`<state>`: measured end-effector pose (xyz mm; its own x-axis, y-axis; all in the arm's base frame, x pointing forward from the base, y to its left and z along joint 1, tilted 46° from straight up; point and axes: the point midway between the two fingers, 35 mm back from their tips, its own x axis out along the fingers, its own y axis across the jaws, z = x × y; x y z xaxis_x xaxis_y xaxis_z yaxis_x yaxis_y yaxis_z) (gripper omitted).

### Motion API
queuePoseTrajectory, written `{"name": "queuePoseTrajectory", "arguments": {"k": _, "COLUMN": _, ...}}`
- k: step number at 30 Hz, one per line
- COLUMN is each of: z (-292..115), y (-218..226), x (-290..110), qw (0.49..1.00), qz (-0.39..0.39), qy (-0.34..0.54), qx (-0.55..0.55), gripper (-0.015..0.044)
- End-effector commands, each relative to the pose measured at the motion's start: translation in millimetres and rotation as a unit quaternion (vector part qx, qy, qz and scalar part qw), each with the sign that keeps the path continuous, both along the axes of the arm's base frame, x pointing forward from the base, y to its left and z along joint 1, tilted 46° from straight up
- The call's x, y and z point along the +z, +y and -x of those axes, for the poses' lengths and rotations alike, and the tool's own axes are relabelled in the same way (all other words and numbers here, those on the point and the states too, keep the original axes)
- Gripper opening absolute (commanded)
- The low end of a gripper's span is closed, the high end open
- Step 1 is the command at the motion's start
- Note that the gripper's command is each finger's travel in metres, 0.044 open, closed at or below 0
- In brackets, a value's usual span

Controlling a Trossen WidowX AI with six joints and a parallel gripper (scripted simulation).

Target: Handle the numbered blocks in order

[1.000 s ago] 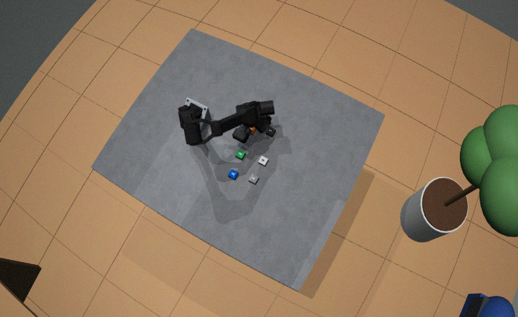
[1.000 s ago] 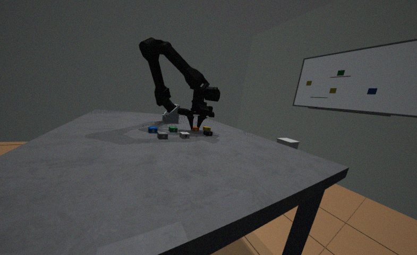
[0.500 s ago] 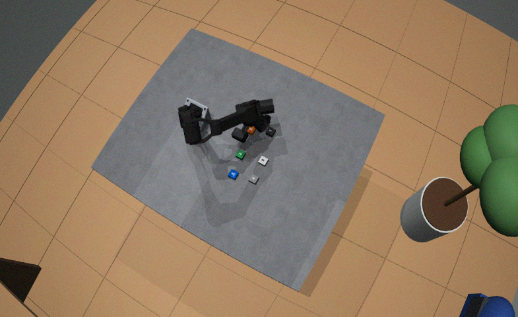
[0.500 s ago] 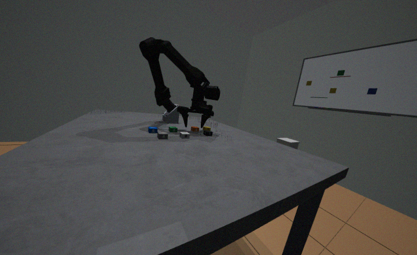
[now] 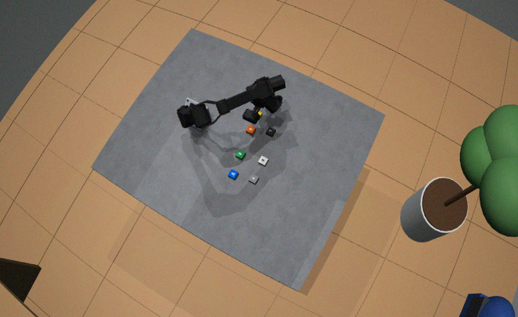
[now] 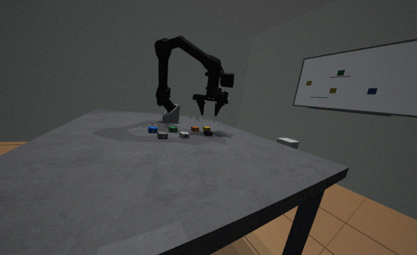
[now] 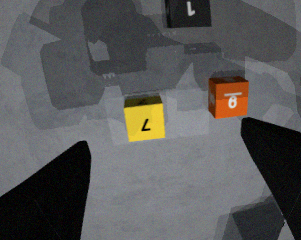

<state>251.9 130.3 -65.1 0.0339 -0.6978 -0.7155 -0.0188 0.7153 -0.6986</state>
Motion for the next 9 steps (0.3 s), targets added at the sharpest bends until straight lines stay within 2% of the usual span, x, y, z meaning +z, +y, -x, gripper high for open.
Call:
{"name": "queuePoseTrajectory", "arguments": {"k": 1, "z": 7.2, "y": 50.4, "x": -12.7, "qw": 1.000, "qz": -0.001, "qy": 0.001, "qx": 0.000, "gripper": 0.0400}}
{"name": "queuePoseTrajectory", "arguments": {"k": 4, "z": 12.3, "y": 74.2, "x": -19.3, "qw": 1.000, "qz": 0.003, "qy": -0.003, "qx": -0.005, "gripper": 0.0400}}
{"name": "queuePoseTrajectory", "arguments": {"k": 9, "z": 12.8, "y": 75.8, "x": -19.8, "qw": 1.000, "qz": 0.003, "qy": -0.003, "qx": -0.005, "gripper": 0.0400}}
